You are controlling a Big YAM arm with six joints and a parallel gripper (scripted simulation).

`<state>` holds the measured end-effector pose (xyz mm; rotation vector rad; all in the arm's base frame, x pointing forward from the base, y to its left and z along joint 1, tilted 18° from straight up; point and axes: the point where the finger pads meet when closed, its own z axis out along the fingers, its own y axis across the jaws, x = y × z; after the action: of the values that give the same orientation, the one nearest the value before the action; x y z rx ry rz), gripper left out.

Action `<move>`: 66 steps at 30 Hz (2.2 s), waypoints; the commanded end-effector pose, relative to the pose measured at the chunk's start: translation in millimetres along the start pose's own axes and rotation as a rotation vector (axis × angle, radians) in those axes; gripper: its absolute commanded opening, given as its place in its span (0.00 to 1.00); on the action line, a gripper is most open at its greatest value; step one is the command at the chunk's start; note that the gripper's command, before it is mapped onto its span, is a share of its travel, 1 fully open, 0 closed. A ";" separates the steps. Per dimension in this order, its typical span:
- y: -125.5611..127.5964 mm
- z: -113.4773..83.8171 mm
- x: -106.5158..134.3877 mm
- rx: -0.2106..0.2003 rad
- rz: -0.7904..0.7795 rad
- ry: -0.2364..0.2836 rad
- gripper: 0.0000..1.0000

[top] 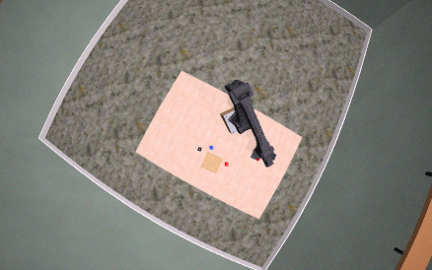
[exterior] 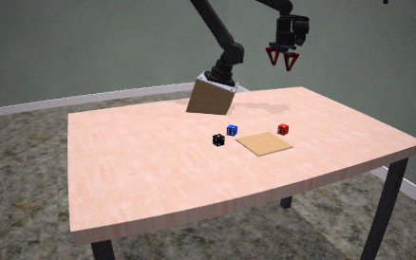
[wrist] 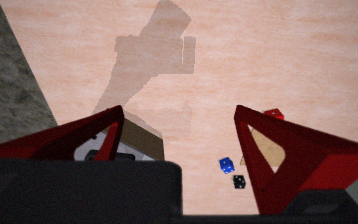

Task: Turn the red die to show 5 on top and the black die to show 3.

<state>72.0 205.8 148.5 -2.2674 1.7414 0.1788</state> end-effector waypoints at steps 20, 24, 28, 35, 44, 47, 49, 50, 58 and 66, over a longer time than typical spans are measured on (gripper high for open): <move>-20.0 -23.7 -22.9 0.046 -0.008 -0.061 1.00; -40.2 -19.9 -20.3 0.052 -0.041 -0.049 1.00; -72.2 -13.9 -11.5 0.061 -0.091 -0.031 1.00; -114.8 -6.1 8.4 0.070 -0.155 -0.011 1.00; -172.1 3.5 53.2 0.084 -0.243 0.011 1.00; -184.0 5.4 66.0 0.087 -0.262 0.016 1.00; -194.5 7.1 78.6 0.091 -0.280 0.020 1.00; -194.5 7.1 78.6 0.091 -0.280 0.020 1.00; -226.0 11.8 127.2 0.106 -0.340 0.033 1.00; -209.9 18.5 125.8 0.081 -0.358 0.028 1.00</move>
<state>303.0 138.7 115.0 -2.4752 1.3702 0.0381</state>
